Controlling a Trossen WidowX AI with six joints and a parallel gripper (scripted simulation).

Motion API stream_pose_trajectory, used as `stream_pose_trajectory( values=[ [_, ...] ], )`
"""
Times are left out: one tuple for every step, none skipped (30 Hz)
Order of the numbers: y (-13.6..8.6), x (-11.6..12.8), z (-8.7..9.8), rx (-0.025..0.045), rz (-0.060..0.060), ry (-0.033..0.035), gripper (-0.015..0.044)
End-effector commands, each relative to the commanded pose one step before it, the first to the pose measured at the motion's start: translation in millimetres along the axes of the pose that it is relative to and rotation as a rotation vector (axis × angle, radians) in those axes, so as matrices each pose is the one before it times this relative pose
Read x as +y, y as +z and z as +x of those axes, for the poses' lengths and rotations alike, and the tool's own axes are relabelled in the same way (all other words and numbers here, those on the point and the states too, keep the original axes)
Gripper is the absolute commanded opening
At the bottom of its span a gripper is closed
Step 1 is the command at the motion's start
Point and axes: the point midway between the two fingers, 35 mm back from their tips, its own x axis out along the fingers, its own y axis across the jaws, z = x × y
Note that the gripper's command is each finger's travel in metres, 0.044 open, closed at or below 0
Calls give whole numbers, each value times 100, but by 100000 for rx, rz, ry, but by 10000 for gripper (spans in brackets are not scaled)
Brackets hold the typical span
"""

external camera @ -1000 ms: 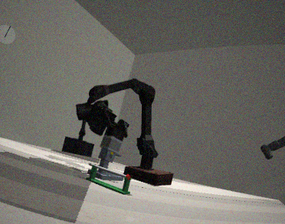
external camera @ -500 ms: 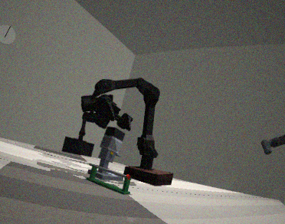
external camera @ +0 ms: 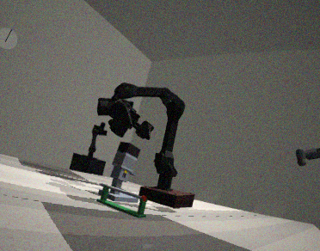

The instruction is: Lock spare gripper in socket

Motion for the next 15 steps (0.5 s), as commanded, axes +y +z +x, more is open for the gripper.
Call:
stream_pose_trajectory(
  values=[
    [-802, 150, -378, -572, 277, 1815, 440],
    [-146, 22, -78, -220, 4, 342, 440],
    [-147, 23, -79, -221, 4, 347, 440],
    [-149, 26, -77, -213, 4, 338, 440],
    [-151, 26, -81, -219, 4, 352, 440],
    [-153, 27, -83, -222, 5, 360, 440],
    [-153, 28, -84, -221, 5, 362, 440],
    [-151, 29, -80, -208, 4, 346, 440],
    [-150, 29, -83, -211, 4, 354, 440],
    [627, -134, 294, 245, -269, -1358, 440],
    [0, 0, 0, 0, 0, 0, 440],
    [0, 0, 0, 0, 0, 0, 440],
    [0, 0, 0, 0, 0, 0, 440],
    [0, 0, 0, 0, 0, 0, 440],
    [-139, -89, 135, -121, 17, -53, 414]
  ],
)
